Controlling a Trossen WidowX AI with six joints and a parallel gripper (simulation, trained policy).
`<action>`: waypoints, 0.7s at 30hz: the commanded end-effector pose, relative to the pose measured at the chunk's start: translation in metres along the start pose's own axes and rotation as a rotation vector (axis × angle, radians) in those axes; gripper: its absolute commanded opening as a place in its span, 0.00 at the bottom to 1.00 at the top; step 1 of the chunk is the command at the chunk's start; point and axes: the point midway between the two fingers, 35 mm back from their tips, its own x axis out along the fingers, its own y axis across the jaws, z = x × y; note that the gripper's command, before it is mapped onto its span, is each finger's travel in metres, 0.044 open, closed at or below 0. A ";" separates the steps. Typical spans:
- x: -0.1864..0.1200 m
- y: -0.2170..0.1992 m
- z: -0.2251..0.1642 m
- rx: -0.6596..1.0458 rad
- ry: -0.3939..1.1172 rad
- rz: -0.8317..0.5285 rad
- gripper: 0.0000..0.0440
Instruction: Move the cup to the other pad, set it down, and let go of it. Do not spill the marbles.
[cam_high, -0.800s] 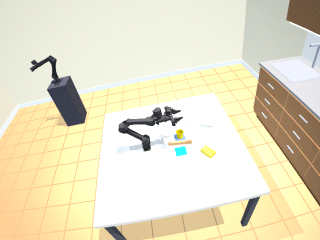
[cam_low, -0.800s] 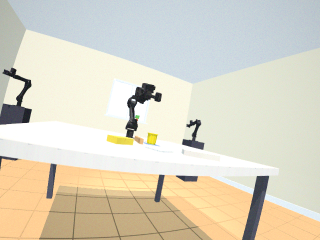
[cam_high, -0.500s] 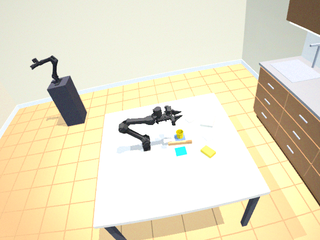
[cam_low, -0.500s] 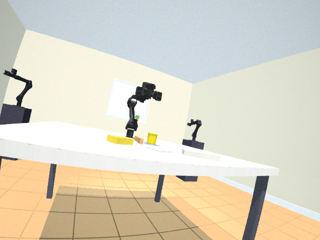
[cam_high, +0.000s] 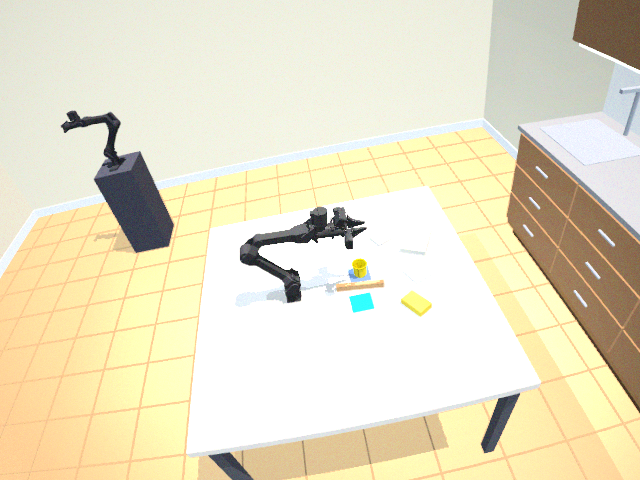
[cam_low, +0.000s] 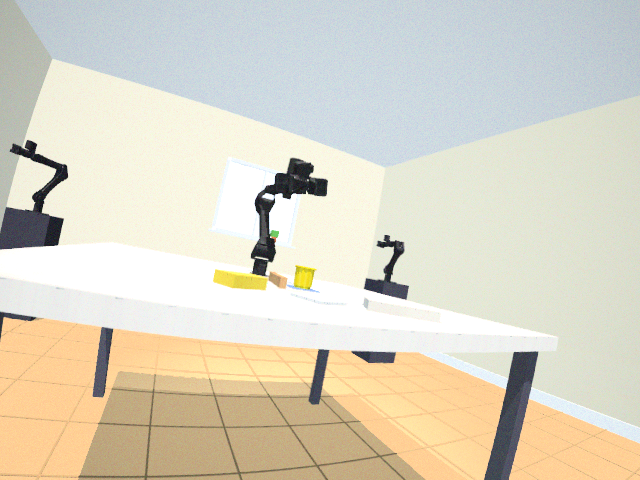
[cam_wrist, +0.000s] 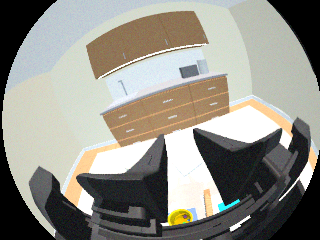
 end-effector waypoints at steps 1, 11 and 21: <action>0.004 0.002 0.000 0.034 0.031 0.001 0.32; 0.013 0.011 0.001 0.153 0.133 0.001 0.34; 0.021 0.019 -0.001 0.282 0.244 -0.017 0.36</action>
